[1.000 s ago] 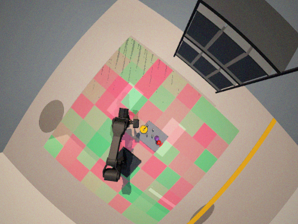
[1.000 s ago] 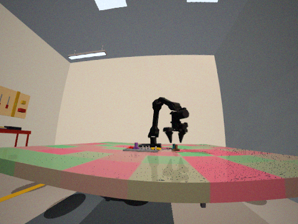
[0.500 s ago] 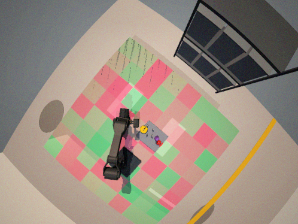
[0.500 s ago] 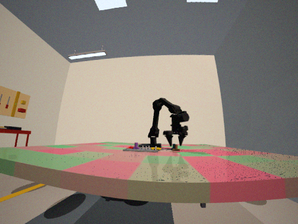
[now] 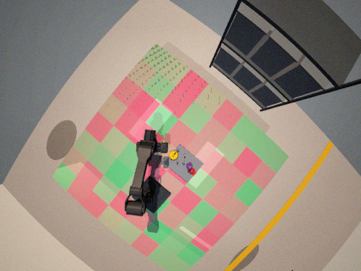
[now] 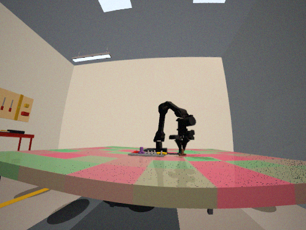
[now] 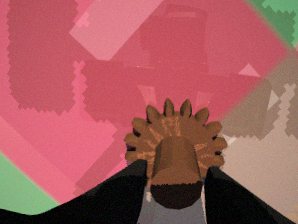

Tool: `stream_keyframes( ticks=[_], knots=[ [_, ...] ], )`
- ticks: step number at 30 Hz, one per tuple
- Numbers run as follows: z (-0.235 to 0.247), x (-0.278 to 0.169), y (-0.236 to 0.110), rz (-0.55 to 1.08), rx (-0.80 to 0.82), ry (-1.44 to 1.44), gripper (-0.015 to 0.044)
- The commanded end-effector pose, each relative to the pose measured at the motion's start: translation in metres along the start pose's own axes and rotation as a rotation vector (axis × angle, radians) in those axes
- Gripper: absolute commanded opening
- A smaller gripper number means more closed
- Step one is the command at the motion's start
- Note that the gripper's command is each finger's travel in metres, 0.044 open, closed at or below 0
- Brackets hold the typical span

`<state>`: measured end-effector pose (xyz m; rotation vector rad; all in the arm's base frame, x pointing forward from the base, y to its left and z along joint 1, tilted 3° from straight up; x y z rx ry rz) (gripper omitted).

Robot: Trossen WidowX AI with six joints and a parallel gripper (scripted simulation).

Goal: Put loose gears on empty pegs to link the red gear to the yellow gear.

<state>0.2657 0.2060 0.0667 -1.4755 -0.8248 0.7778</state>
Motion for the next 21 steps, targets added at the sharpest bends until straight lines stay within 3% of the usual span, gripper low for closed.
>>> stream_keyframes(
  ticks=[1, 7, 21],
  knots=[
    [0.0, 0.0, 0.0, -0.001, 0.002, 0.002, 0.0059],
    [0.0, 0.0, 0.0, -0.001, 0.002, 0.002, 0.0],
    [-0.003, 0.006, -0.024, -0.002, 0.002, 0.002, 0.0]
  ],
)
Point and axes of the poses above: the point midway between the two fingers, 35 mm back from their tips, its own y axis out along the fingers, its own z axis across the jaws, x = y × z, the point moved 2 cm from there along -y, back along the fingers, and after that the axes turned 14 degrees about -y, right-handed, at the moved point
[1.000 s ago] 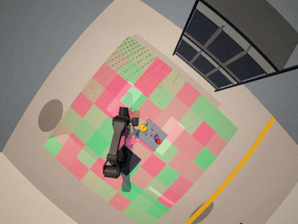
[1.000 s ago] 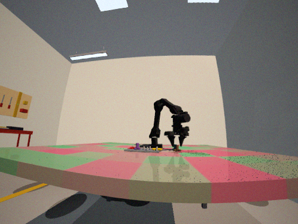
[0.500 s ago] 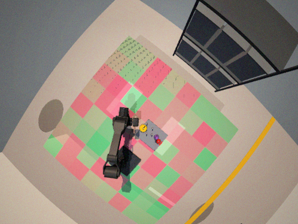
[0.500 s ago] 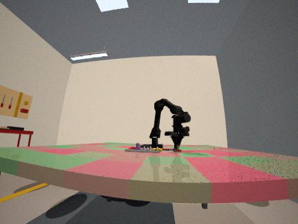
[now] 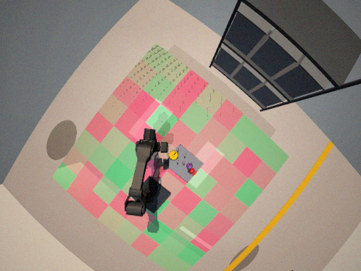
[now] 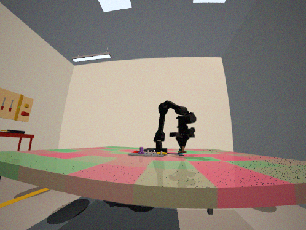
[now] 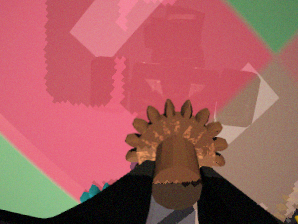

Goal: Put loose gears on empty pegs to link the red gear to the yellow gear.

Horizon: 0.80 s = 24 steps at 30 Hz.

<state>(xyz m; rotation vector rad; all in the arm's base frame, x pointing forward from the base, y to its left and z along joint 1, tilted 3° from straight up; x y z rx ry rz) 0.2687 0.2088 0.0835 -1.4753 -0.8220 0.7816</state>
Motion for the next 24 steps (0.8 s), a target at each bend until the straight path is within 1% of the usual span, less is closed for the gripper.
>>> stream_keyframes(
  ticks=[1, 24],
  knots=[
    [-0.001, 0.003, -0.01, -0.006, 0.0, 0.002, 0.0],
    [-0.004, 0.007, -0.057, -0.006, -0.001, 0.002, 0.0]
  ],
)
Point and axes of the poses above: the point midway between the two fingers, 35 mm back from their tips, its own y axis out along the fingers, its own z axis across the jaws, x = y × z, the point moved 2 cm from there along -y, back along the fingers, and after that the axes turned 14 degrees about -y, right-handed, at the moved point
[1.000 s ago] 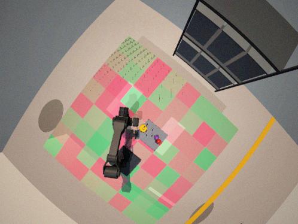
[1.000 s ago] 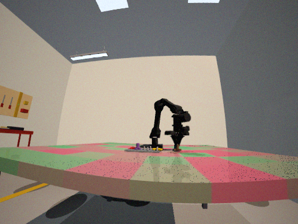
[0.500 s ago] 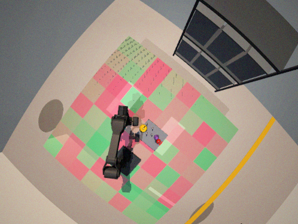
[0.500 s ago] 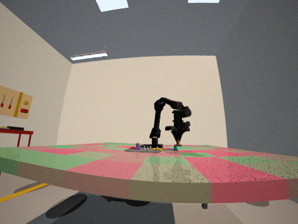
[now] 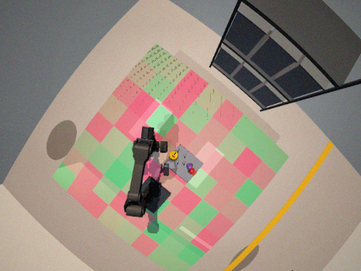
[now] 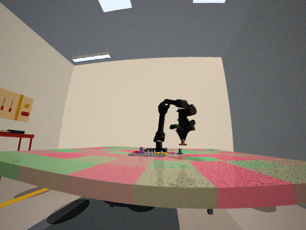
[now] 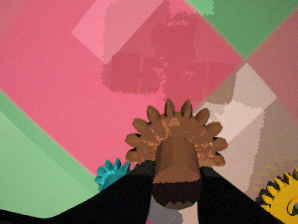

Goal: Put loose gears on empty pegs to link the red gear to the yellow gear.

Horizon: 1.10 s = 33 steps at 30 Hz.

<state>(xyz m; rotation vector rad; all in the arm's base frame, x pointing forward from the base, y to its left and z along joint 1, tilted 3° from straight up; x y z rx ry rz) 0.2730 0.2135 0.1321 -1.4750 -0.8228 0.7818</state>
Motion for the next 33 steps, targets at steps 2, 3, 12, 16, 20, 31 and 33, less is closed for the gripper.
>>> stream_keyframes(
  ticks=[2, 3, 12, 16, 20, 31, 33],
  knots=[
    [-0.001, 0.001, -0.012, -0.006, 0.0, 0.003, 0.0],
    [-0.001, 0.001, -0.014, -0.006, -0.001, 0.003, 0.0],
    [-0.001, 0.0, -0.032, -0.006, 0.0, 0.003, 0.0],
    [-0.001, -0.001, -0.04, -0.006, 0.0, 0.003, 0.0],
    [-0.001, -0.002, -0.048, -0.006, 0.0, 0.003, 0.0],
    [-0.001, -0.006, -0.07, -0.005, 0.0, 0.003, 0.0],
    [0.0, -0.007, -0.074, -0.005, 0.0, 0.003, 0.0]
  ],
)
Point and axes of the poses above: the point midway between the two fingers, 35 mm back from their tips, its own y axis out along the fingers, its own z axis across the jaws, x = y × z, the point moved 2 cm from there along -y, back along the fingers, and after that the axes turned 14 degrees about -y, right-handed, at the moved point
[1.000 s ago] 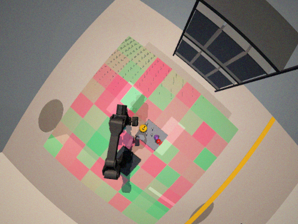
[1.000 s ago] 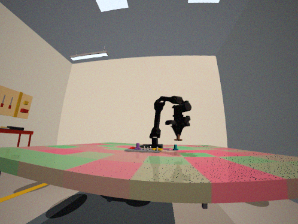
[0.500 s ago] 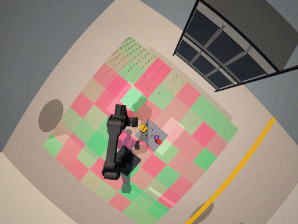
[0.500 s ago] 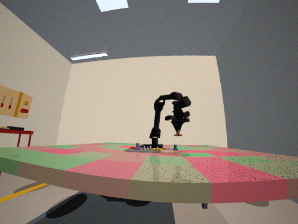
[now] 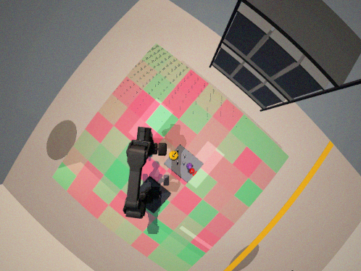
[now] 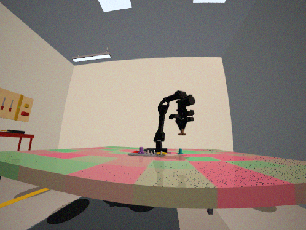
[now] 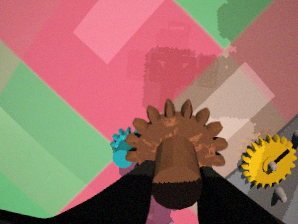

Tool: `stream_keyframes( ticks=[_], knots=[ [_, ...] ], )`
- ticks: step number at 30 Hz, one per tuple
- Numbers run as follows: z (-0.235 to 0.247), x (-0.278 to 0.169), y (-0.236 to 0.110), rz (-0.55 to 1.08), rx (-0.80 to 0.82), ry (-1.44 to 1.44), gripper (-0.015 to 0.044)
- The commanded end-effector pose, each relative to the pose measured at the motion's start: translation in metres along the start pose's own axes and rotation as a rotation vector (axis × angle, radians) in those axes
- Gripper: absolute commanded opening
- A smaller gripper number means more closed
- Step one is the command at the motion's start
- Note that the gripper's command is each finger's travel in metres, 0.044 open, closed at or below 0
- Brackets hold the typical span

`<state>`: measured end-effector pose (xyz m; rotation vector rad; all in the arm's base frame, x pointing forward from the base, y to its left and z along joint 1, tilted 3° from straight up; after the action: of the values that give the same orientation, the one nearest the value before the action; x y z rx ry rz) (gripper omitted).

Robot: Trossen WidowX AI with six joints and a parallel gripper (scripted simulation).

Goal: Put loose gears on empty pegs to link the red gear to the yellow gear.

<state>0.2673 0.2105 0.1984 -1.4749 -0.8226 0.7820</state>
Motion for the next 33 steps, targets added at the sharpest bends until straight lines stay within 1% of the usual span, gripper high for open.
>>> stream_keyframes(
  ticks=[1, 6, 33],
  knots=[
    [0.0, -0.001, -0.01, -0.005, 0.0, 0.003, 0.0],
    [-0.001, -0.003, -0.012, -0.005, 0.0, 0.003, 0.0],
    [-0.06, -0.034, 0.013, -0.003, -0.004, 0.003, 0.0]
  ],
)
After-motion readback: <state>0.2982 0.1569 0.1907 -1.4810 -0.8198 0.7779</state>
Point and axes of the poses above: the point midway between the two fingers, 35 mm back from their tips, its own y axis out along the fingers, its own z axis across the jaws, x = y × z, the point moved 2 cm from there along -y, back along the fingers, and after that the axes turned 14 degrees about -y, right-handed, at the moved point
